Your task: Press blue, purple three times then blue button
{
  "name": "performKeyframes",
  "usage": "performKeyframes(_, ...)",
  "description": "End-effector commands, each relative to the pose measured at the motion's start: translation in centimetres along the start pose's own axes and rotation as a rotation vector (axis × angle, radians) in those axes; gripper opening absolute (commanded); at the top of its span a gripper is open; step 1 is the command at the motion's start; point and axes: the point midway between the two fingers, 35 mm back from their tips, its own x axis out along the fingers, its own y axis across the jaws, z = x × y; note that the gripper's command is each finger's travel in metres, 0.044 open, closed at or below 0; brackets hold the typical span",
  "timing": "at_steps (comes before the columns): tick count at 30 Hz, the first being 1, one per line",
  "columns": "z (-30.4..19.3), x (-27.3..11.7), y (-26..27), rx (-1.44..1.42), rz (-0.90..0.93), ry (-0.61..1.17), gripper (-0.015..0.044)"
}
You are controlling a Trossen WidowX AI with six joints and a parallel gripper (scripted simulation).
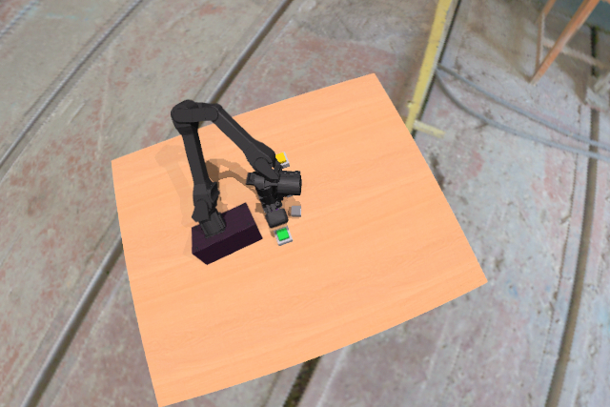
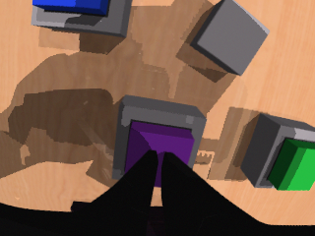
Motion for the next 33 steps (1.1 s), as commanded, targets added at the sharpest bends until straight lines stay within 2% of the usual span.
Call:
performKeyframes(1,-0.2,0.7,0.0,0.01,0.007,0.006,0.002)
performKeyframes(22,-0.2,0.7,0.0,0.01,0.007,0.006,0.002)
performKeyframes(26,-0.2,-2.4,0.0,0.01,0.005,0.006,0.002)
performKeyframes(33,-0.2,-2.6,0.0,0.01,0.005,0.006,0.002)
